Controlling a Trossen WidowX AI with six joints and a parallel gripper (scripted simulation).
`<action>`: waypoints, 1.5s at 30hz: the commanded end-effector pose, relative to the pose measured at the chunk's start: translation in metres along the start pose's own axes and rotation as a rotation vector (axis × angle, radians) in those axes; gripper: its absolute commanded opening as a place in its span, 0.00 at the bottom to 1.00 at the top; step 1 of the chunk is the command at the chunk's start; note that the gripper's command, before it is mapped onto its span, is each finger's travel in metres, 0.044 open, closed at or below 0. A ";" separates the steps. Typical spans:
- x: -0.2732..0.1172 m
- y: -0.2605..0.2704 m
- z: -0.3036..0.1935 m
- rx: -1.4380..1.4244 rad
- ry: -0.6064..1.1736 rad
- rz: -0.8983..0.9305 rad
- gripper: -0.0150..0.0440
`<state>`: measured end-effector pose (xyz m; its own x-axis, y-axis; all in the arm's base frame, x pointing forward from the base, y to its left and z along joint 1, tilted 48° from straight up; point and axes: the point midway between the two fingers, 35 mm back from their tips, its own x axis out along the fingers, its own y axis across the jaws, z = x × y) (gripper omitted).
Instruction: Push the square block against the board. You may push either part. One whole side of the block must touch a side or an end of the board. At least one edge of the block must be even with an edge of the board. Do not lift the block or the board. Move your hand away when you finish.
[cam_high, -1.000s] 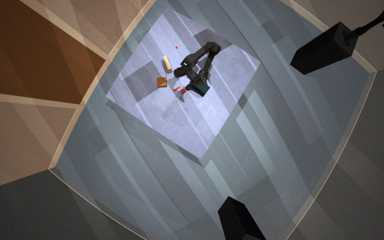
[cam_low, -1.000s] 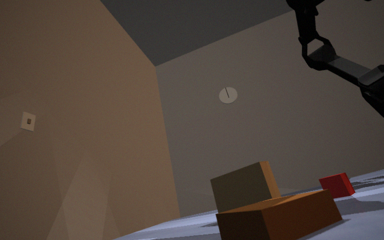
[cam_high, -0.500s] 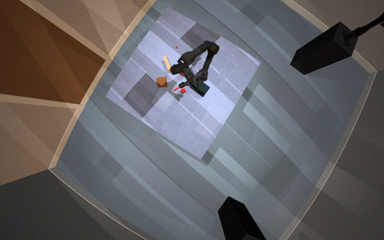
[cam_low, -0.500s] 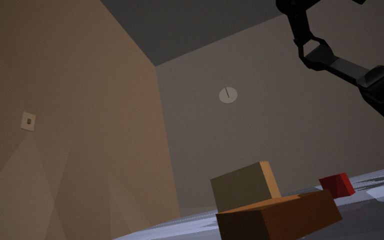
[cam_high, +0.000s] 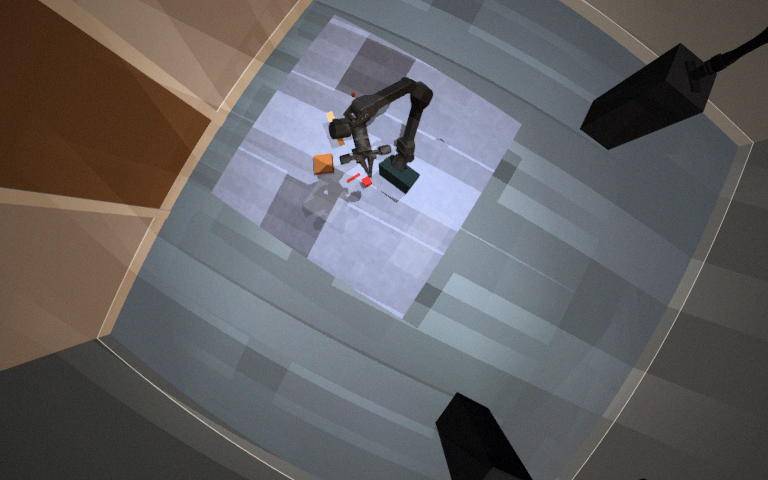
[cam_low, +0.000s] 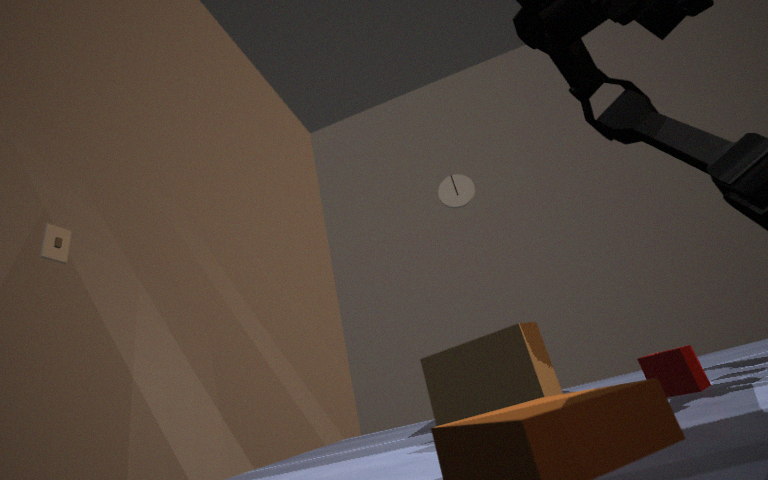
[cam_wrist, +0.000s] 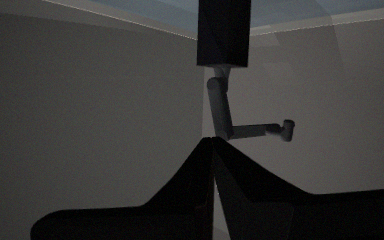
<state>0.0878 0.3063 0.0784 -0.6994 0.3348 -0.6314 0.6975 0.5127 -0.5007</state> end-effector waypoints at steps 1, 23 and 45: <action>-0.010 0.015 0.015 -0.084 -0.060 0.046 0.25; -0.087 0.071 0.111 -0.613 -0.513 0.090 0.25; -0.182 0.080 0.214 -1.025 -0.907 -0.286 0.25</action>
<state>0.2949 0.1311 0.0265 -0.1936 -0.2512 -0.9484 -0.0766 0.9676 -0.2406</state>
